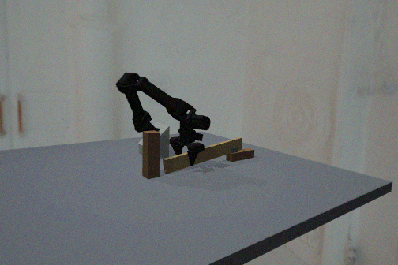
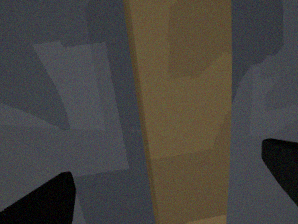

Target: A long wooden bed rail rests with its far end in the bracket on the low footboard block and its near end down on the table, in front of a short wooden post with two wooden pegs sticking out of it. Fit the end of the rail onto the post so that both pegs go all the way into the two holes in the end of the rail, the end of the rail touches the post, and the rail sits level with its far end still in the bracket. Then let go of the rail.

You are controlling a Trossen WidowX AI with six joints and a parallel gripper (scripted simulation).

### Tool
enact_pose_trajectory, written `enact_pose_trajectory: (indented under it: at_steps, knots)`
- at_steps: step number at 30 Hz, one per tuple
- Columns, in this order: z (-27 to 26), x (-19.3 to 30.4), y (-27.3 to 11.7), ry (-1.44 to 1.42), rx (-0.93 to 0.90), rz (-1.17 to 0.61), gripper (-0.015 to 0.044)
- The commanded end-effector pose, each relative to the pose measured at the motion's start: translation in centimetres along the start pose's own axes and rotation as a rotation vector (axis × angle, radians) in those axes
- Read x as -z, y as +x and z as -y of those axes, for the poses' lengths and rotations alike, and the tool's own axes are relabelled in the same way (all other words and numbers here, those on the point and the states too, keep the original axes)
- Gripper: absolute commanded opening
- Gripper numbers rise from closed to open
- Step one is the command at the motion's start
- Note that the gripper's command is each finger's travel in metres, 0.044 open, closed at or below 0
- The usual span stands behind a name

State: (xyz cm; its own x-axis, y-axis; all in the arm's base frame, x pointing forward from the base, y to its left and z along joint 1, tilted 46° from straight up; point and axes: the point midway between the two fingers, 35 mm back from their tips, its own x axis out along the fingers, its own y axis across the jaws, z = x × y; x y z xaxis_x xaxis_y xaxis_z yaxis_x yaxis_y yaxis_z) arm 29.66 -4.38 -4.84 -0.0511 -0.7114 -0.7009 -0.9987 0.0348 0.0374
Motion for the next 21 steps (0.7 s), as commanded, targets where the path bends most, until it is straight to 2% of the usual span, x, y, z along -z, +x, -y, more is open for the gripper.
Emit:
enact_pose_trajectory:
  at_steps: [1, 2, 17, 21]
  knots:
    - [-0.17, 0.09, 0.63, -0.004, -0.003, -0.006, 0.044]
    - [-0.17, 0.1, 0.65, -0.004, -0.003, -0.006, 0.044]
    - [-0.17, 0.1, 0.65, -0.004, -0.003, -0.006, 0.0046]
    - [-0.17, 0.1, 0.65, -0.004, -0.003, -0.006, 0.002]
